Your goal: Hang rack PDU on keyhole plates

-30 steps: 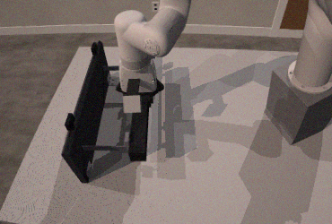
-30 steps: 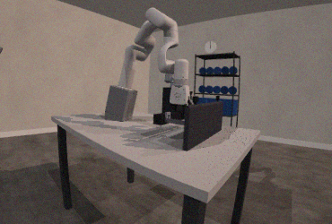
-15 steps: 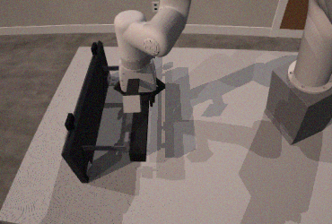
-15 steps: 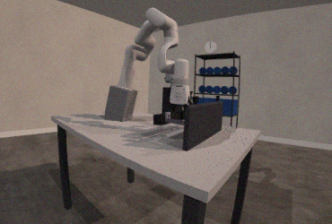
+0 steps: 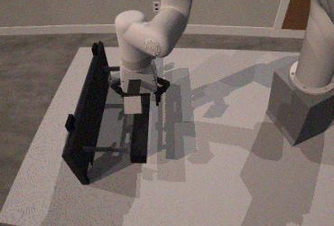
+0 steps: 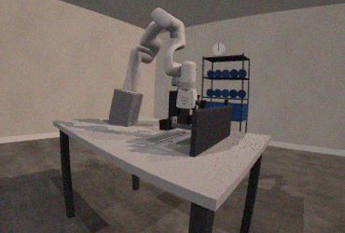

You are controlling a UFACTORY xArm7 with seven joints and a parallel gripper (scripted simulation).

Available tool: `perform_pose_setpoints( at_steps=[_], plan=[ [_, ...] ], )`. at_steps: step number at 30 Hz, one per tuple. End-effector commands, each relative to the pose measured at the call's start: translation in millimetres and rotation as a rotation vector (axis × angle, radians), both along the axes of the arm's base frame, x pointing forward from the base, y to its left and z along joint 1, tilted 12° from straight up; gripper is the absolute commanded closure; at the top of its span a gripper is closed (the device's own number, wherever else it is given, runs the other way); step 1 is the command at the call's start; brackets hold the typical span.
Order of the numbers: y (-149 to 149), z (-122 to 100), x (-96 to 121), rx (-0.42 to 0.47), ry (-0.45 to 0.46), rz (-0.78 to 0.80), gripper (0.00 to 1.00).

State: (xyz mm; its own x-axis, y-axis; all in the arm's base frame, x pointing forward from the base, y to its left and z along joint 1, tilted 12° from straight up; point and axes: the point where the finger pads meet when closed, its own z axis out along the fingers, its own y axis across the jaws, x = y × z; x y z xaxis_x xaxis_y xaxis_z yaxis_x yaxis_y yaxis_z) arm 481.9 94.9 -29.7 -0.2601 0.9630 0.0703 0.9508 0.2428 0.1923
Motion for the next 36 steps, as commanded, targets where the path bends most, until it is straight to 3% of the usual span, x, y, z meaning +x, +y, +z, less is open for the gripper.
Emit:
perform_pose_setpoints(
  at_steps=[1,23,36],
  plan=[
    [0,1,1,0.000,-0.004,0.000,0.00],
    [0,5,1,0.000,-0.004,0.000,0.00],
    [-7,56,-8,0.000,-0.004,0.000,0.00]
  ],
)
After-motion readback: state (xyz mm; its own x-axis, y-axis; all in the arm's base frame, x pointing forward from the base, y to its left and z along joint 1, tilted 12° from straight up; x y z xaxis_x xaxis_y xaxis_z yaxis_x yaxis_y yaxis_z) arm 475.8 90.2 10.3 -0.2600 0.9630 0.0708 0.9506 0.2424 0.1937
